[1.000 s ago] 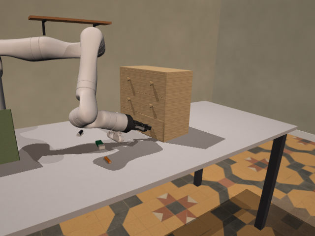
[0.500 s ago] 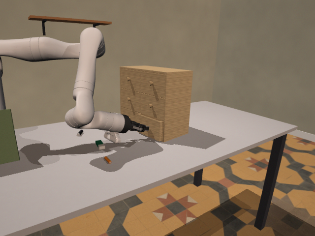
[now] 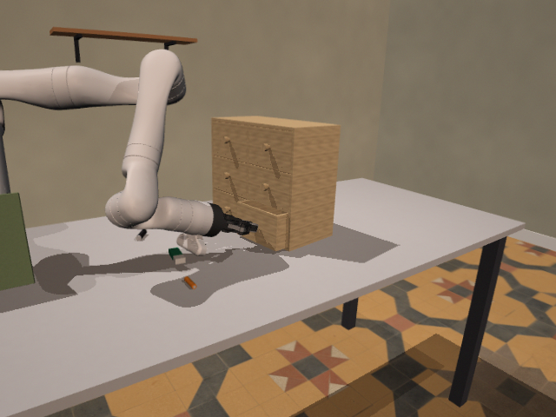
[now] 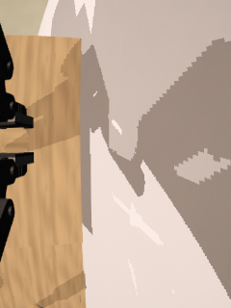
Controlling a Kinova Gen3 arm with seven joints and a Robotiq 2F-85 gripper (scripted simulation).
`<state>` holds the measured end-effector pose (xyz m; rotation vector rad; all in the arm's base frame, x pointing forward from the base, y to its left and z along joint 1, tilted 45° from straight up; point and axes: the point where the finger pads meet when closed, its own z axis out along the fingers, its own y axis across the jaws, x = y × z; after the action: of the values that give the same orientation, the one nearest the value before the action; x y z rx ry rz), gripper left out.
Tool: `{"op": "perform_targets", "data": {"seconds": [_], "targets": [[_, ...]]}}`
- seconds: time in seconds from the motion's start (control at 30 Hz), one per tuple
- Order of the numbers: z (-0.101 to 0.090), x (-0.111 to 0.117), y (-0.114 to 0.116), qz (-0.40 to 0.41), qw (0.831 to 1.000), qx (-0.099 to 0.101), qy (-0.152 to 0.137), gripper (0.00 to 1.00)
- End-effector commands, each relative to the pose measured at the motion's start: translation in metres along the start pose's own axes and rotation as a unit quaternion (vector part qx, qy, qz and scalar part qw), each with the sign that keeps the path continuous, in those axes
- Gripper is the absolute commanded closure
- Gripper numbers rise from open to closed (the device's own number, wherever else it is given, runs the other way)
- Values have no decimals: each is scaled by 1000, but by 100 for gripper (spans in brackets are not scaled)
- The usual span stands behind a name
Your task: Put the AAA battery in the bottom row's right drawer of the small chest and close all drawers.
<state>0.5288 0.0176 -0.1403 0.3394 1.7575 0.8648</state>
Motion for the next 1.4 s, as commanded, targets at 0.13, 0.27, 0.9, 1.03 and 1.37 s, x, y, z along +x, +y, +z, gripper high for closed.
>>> {"op": "perform_targets", "data": {"seconds": [0.13, 0.27, 0.9, 1.03, 1.37], "targets": [[-10, 5, -2, 2, 1000, 2, 1, 87], [-12, 6, -1, 2, 1000, 2, 1, 87], [-25, 10, -1, 2, 1000, 2, 1, 87], [-26, 11, -1, 2, 1000, 2, 1, 87], [-27, 11, -1, 2, 1000, 2, 1, 87]]}}
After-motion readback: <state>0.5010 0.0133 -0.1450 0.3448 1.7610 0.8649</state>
